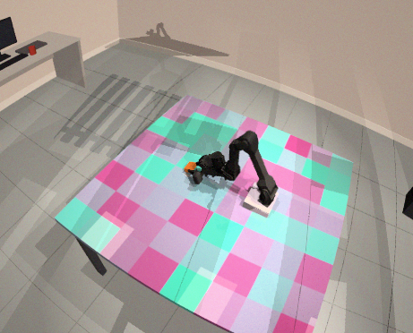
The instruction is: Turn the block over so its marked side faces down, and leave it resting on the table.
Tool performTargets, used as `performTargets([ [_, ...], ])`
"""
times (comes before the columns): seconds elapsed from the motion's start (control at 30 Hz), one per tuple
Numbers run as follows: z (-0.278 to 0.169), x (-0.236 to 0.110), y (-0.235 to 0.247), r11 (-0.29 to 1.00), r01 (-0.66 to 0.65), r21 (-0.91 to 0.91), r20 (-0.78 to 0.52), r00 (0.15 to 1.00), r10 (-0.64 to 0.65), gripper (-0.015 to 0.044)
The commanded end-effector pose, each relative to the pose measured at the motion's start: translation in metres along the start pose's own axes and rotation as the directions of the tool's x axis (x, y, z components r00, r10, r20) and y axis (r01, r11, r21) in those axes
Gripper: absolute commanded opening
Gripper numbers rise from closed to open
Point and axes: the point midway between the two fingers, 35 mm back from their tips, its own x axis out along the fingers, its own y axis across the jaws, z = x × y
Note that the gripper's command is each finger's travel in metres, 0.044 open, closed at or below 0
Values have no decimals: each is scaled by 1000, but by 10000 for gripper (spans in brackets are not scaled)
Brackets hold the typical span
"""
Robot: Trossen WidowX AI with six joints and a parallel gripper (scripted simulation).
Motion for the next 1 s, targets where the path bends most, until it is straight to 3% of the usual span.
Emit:
performTargets([
  [0.0, -1, -3, 1, 1000, -3, 4, 25, 1000, 3, 0],
  [0.5, 0, -4, 1, 1000, -3, 4, 37, 999, 3, 0],
  [0.97, 0, -4, 1, 1000, -3, 4, 37, 999, 3, 368],
])
